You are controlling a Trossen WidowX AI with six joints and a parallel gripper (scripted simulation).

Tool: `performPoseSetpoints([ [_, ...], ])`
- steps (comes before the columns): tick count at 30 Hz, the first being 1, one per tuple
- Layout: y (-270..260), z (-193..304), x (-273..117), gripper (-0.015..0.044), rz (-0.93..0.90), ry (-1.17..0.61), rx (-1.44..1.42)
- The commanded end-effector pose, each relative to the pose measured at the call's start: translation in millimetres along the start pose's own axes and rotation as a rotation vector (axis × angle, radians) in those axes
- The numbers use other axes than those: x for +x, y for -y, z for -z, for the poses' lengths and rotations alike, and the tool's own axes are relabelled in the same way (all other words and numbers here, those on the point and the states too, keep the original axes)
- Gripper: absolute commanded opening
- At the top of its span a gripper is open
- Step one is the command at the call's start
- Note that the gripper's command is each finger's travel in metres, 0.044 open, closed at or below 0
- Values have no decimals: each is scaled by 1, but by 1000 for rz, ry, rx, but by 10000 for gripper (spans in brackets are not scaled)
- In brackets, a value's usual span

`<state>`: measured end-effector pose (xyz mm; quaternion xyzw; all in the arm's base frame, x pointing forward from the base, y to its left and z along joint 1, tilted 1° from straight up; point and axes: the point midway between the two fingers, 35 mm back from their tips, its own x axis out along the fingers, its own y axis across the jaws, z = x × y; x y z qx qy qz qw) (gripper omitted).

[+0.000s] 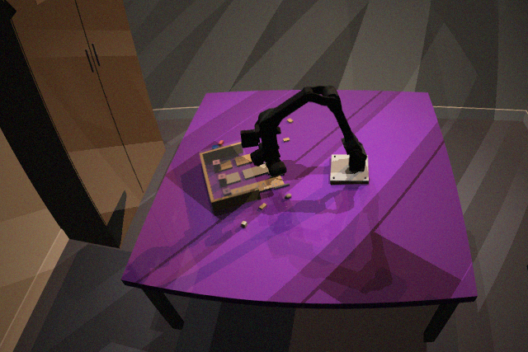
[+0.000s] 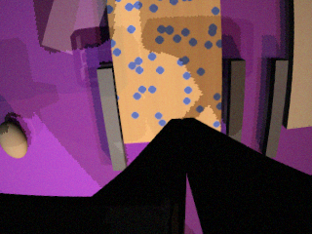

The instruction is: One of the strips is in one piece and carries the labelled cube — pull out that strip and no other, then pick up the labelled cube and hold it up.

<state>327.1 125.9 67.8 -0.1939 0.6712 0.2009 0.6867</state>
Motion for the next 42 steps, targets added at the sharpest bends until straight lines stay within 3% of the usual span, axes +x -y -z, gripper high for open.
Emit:
performPoseSetpoints([
  [1, 0, 1, 9, 0, 1, -4, -5],
  [21, -2, 1, 42, 0, 1, -4, -5],
  [42, -2, 1, 43, 0, 1, -4, -5],
])
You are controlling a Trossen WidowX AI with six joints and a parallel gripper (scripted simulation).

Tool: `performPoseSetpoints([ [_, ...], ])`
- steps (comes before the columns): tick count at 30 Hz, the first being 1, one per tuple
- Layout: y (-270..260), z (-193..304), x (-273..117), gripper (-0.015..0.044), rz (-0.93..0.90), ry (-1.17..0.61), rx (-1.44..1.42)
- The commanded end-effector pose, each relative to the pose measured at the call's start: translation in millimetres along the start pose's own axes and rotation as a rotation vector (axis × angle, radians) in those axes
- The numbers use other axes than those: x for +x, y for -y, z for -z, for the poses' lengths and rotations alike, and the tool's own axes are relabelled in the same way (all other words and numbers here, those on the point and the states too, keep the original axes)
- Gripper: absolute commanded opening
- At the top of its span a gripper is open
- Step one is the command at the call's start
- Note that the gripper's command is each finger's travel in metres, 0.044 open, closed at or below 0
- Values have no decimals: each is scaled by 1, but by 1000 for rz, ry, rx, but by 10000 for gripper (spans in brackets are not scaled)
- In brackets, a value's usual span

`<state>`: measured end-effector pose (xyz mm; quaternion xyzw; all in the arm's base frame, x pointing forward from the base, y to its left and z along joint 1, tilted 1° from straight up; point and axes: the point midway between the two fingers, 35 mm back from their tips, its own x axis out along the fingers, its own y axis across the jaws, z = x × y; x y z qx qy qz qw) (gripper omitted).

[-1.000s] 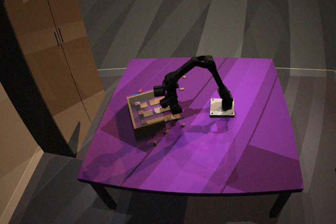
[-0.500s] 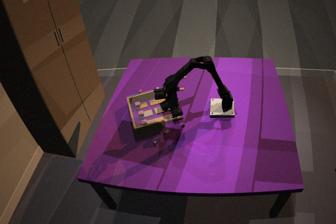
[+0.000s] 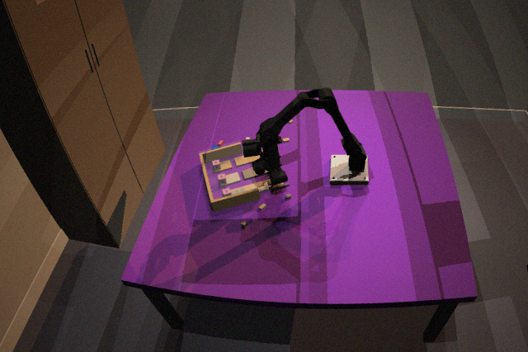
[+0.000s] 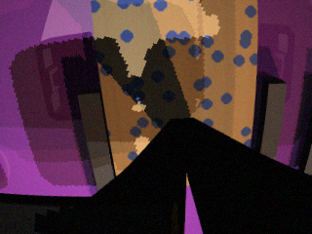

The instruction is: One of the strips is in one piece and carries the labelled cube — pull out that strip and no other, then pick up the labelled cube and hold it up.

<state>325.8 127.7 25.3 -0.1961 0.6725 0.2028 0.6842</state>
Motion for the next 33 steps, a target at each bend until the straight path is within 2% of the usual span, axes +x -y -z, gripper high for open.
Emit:
performPoseSetpoints([
  [1, 0, 0, 1, 0, 2, 1, 1],
  [33, 0, 0, 3, 0, 2, 1, 1],
])
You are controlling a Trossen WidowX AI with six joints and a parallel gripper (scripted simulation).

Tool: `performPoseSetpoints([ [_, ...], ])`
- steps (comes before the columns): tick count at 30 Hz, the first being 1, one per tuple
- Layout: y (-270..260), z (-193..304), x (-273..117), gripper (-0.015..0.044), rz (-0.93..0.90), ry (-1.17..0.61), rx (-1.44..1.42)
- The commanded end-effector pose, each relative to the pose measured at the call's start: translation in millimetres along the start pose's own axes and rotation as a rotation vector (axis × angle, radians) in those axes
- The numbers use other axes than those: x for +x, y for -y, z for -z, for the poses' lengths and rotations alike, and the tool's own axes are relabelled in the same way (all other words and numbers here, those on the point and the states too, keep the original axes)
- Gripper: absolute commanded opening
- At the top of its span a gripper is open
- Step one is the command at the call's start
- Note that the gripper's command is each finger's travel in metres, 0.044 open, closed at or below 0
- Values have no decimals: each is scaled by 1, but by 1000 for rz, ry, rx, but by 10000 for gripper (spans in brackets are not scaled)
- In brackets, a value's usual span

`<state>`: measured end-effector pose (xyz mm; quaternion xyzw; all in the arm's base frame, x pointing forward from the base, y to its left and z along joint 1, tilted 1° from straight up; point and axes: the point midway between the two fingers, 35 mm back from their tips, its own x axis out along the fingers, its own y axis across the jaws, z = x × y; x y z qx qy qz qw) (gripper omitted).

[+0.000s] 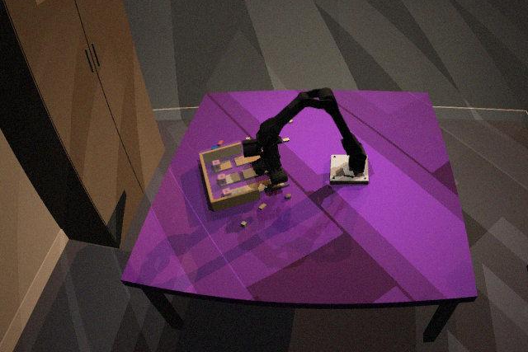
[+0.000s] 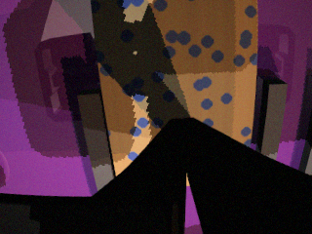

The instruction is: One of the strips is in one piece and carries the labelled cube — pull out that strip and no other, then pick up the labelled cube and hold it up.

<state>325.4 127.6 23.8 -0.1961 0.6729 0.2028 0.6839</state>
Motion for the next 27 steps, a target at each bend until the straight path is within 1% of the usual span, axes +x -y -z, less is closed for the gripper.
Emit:
performPoseSetpoints([
  [1, 0, 0, 2, 0, 2, 2, 1],
  [27, 0, 40, 4, 0, 2, -1, 1],
])
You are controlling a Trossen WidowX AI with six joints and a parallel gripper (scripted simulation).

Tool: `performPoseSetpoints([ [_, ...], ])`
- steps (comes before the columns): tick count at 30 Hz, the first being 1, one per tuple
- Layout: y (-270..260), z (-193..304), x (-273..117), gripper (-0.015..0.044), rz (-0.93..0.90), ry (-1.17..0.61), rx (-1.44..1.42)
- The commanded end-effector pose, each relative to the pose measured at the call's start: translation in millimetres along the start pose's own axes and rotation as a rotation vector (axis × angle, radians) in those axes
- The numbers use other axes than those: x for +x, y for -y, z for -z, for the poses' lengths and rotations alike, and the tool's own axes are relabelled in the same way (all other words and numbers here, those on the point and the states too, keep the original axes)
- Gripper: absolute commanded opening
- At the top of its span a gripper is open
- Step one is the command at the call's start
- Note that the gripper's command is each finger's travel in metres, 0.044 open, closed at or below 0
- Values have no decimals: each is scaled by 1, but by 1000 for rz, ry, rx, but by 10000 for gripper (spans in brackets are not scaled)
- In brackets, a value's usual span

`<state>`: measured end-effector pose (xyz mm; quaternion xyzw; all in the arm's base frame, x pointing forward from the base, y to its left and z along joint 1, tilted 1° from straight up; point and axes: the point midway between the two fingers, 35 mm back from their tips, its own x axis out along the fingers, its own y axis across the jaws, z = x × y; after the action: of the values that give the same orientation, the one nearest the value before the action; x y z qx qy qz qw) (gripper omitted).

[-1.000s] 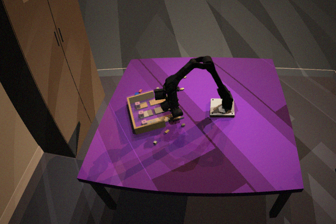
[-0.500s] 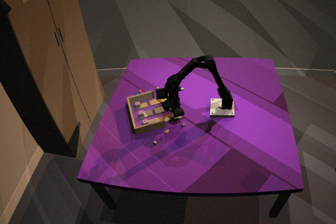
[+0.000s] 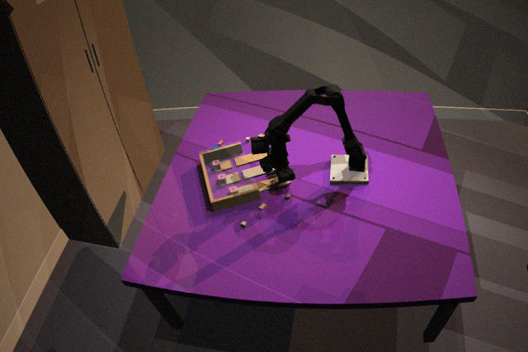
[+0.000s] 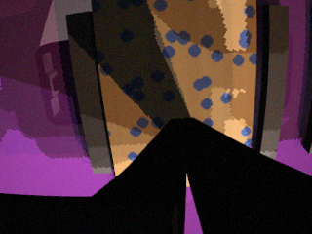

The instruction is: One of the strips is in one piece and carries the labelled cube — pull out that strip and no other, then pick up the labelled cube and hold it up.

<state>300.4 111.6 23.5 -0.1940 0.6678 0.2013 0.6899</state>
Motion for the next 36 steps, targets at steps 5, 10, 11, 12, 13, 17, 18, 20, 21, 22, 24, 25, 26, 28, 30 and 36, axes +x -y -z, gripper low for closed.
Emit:
performPoseSetpoints([
  [5, 0, 18, 4, 0, -2, -17, -4],
  [10, 0, 26, 4, 0, -2, -17, -4],
  [11, 0, 27, 4, 0, -2, -17, -4],
  [12, 0, 29, 4, 0, -2, -17, -4],
  [13, 0, 30, 4, 0, -2, -17, -4],
  [17, 0, 36, 4, 0, -1, -18, -4],
  [18, 0, 38, 4, 0, -1, -18, -4],
  [20, 0, 41, 4, 0, -1, -18, -4],
  [21, 0, 42, 4, 0, -1, -18, -4],
  [22, 0, 44, 5, 0, -1, -18, -4],
  [24, 0, 47, 4, 0, -1, -19, -4],
  [25, 0, 48, 4, 0, -1, -19, -4],
  [26, 0, 50, 4, 0, -1, -19, -4],
  [28, 0, 53, 4, 0, -1, -19, -4],
  [30, 0, 56, 4, 0, -1, -19, -4],
  [36, 0, 64, 4, 0, -1, -20, -4],
])
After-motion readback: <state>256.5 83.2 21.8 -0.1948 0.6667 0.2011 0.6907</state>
